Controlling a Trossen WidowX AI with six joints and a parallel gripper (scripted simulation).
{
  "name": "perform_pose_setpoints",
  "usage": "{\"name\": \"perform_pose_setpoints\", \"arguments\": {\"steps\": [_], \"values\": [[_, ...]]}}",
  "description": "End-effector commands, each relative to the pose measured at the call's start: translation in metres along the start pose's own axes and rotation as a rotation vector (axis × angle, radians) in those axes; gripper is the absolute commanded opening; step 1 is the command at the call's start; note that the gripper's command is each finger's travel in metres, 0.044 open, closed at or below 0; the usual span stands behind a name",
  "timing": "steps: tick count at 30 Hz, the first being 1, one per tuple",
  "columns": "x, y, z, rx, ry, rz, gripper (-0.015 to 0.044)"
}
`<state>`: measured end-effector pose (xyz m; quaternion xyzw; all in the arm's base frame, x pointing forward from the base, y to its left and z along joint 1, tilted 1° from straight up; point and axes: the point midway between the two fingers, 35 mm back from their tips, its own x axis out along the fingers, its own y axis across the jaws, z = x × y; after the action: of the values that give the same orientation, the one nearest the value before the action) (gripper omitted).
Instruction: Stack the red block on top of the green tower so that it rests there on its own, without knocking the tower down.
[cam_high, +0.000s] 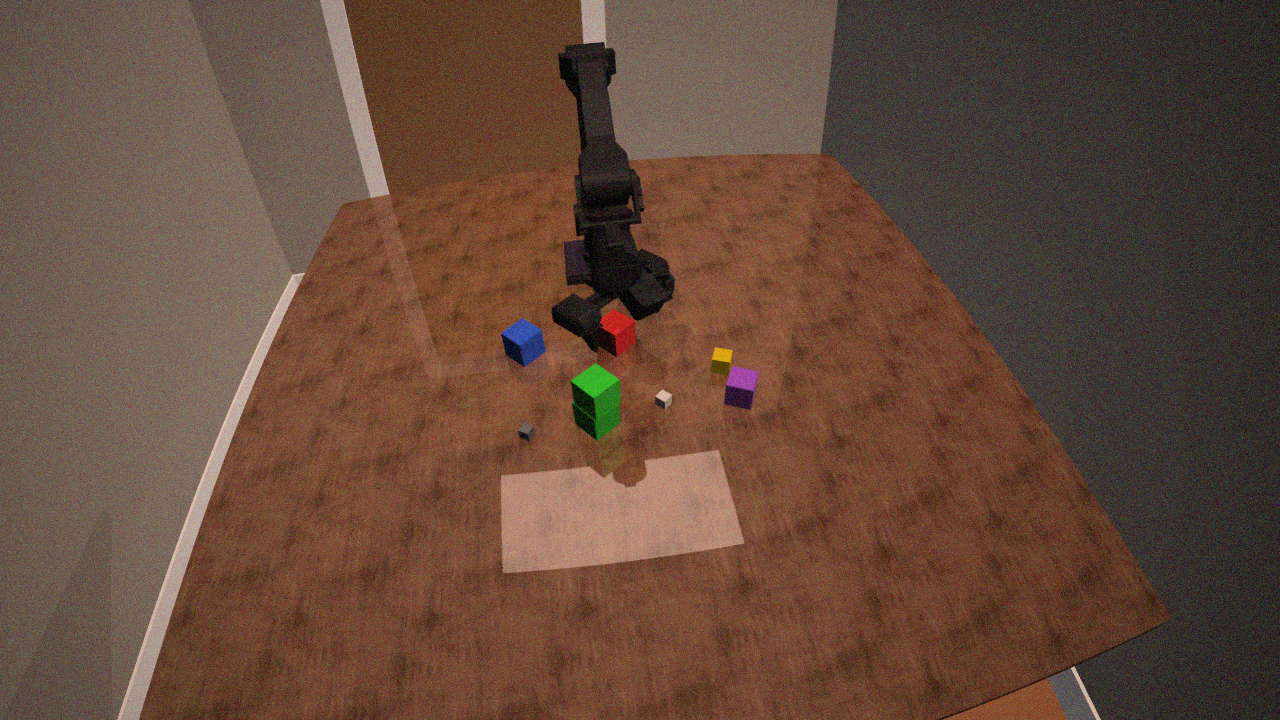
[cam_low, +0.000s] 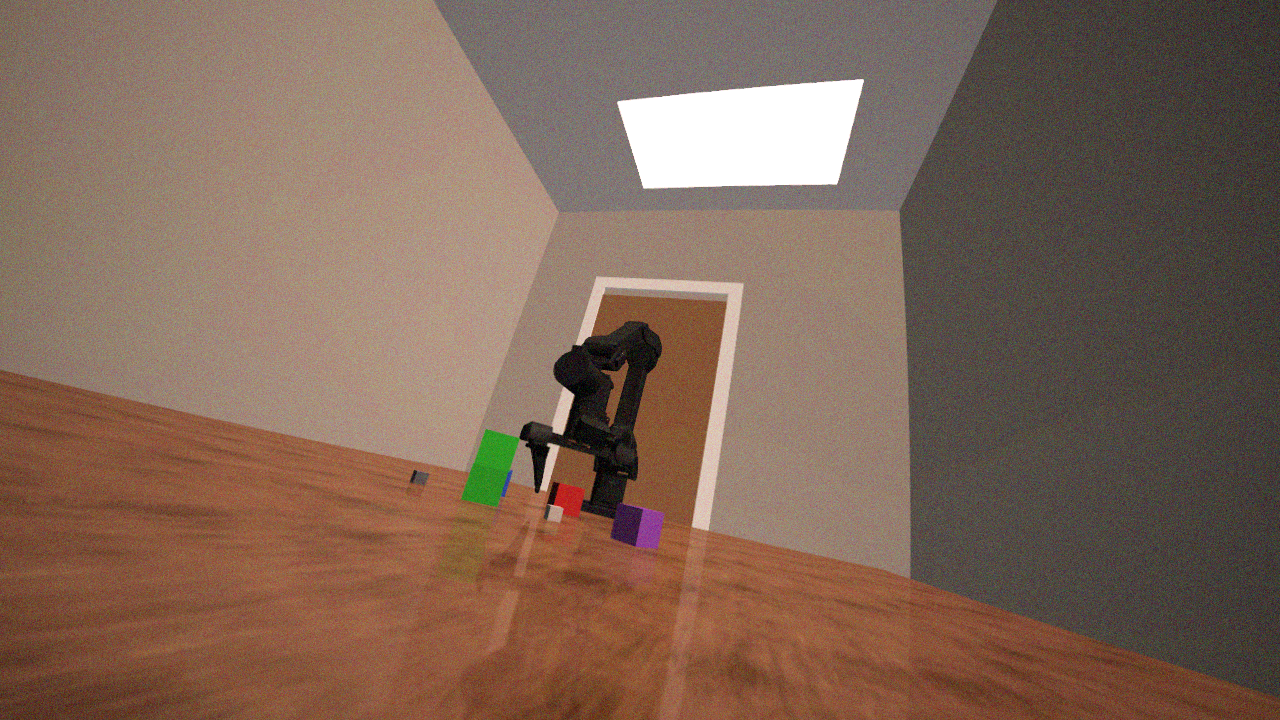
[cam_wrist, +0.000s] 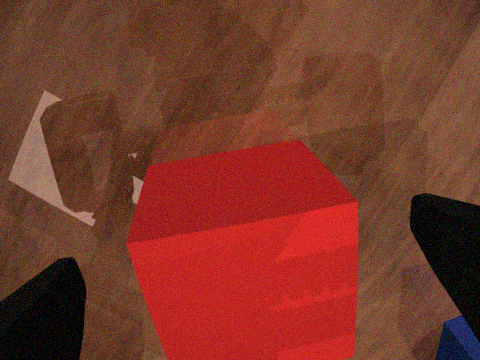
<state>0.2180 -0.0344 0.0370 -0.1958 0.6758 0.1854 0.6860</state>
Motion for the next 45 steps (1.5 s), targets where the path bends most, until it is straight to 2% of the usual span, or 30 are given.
{"name": "perform_pose_setpoints", "arguments": {"steps": [1,20,29,36,42,45], "values": [[0.007,0.001,-0.003,-0.003,0.010,0.001,0.0440],[0.013,0.002,-0.003,-0.003,0.010,0.002,0.0440],[0.013,0.002,-0.003,-0.003,0.010,0.002,0.0204],[0.013,0.002,-0.003,-0.003,0.010,0.002,0.0157],[-0.003,0.001,-0.002,-0.003,0.010,0.001,0.0000],[-0.018,0.001,-0.002,-0.003,0.010,0.001,0.0000]]}}
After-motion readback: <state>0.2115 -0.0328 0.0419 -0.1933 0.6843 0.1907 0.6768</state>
